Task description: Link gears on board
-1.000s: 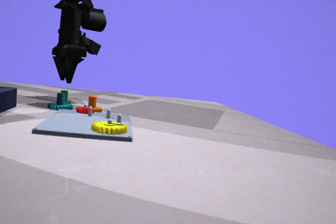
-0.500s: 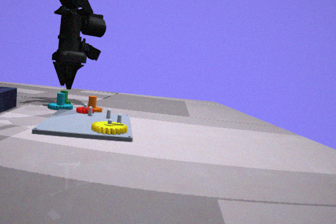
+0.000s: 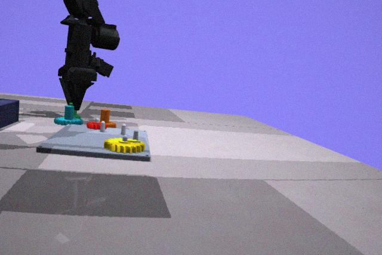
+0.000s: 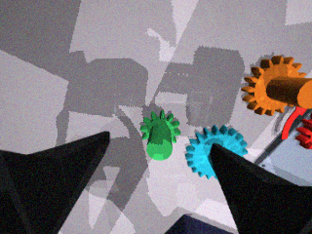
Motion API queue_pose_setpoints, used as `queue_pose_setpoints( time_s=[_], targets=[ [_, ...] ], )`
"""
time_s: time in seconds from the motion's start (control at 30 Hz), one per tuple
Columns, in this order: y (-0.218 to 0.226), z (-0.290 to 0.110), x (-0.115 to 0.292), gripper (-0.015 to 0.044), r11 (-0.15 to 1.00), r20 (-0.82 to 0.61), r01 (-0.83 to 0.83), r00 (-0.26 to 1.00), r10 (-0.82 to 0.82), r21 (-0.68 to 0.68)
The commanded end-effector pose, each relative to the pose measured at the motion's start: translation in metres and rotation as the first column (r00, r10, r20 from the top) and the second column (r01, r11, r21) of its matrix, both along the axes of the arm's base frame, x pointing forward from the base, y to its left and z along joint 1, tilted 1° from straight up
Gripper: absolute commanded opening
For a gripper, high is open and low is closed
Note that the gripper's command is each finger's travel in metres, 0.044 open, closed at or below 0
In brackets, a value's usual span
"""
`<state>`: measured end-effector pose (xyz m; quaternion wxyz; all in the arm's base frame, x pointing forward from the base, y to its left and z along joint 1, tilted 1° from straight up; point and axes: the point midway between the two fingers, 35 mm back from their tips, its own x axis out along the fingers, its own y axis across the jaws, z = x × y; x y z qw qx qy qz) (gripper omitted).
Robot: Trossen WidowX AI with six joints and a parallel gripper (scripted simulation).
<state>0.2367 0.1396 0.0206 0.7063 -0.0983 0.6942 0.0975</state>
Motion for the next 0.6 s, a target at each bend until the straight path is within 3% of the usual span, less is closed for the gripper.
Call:
queue_pose_setpoints(
  time_s=[0.0, 0.37, 0.57],
  targets=[
    [0.0000, -0.0014, -0.0007, 0.0387, 1.000, -0.002, 0.004, 1.000, -0.004, 0.002],
    [0.0000, -0.0014, -0.0007, 0.0099, 1.000, -0.002, 0.004, 1.000, -0.004, 0.002],
    [0.0000, -0.0014, -0.0007, 0.0059, 1.000, -0.002, 0.004, 1.000, -0.004, 0.002]
  ],
)
